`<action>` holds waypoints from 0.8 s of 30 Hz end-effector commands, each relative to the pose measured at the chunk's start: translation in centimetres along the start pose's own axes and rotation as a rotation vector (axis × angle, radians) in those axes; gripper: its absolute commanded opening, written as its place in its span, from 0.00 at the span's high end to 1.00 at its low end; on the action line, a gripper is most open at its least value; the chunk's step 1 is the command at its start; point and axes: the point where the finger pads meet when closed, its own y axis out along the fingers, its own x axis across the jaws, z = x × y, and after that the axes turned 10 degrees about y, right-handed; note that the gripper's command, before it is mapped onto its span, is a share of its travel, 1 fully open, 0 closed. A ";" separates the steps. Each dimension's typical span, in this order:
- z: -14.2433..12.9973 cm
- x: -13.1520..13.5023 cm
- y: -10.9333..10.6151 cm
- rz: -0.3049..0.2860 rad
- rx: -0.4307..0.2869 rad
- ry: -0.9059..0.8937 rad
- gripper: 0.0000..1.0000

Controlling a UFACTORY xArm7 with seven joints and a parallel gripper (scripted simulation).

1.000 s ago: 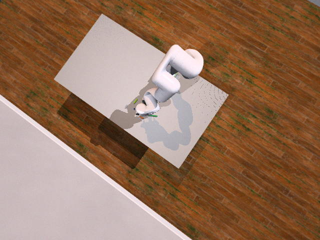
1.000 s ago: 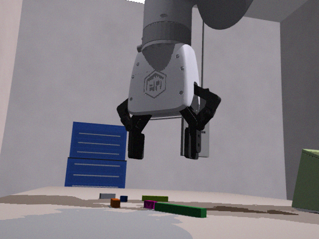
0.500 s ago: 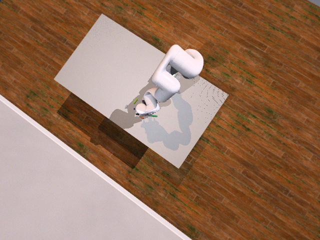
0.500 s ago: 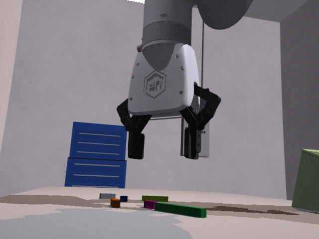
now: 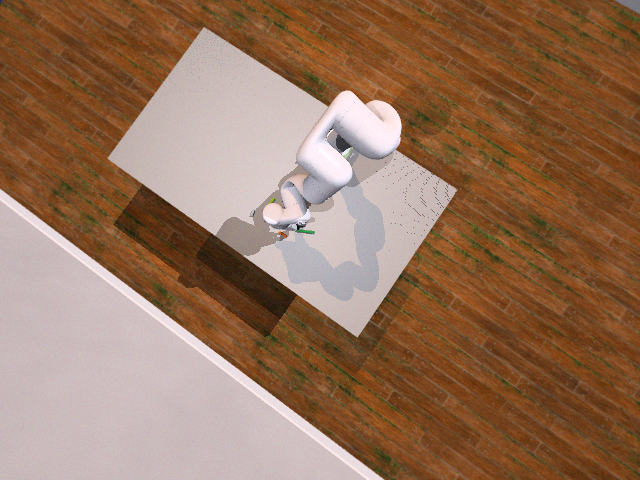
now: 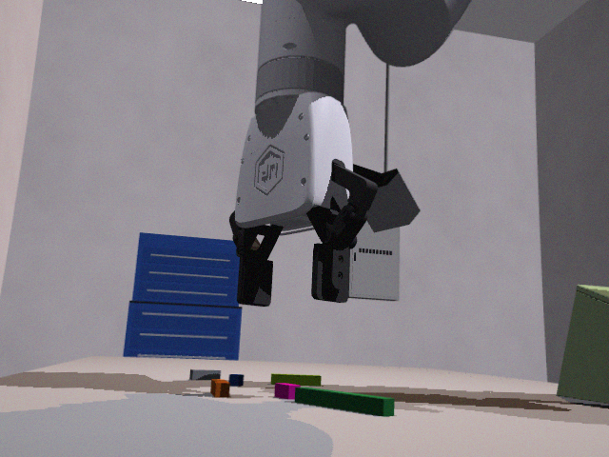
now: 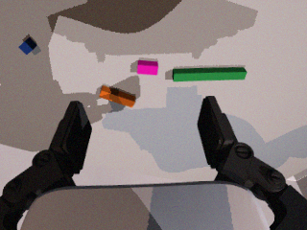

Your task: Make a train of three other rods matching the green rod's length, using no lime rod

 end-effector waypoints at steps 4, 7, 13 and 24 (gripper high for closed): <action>-0.2 -2.2 -0.2 0.002 0.006 0.237 0.00; -0.1 -3.5 -0.3 0.001 0.006 0.362 0.00; 0.2 -5.9 -0.4 0.003 0.005 0.603 0.00; 1.0 -10.0 -0.8 0.012 0.002 0.994 0.00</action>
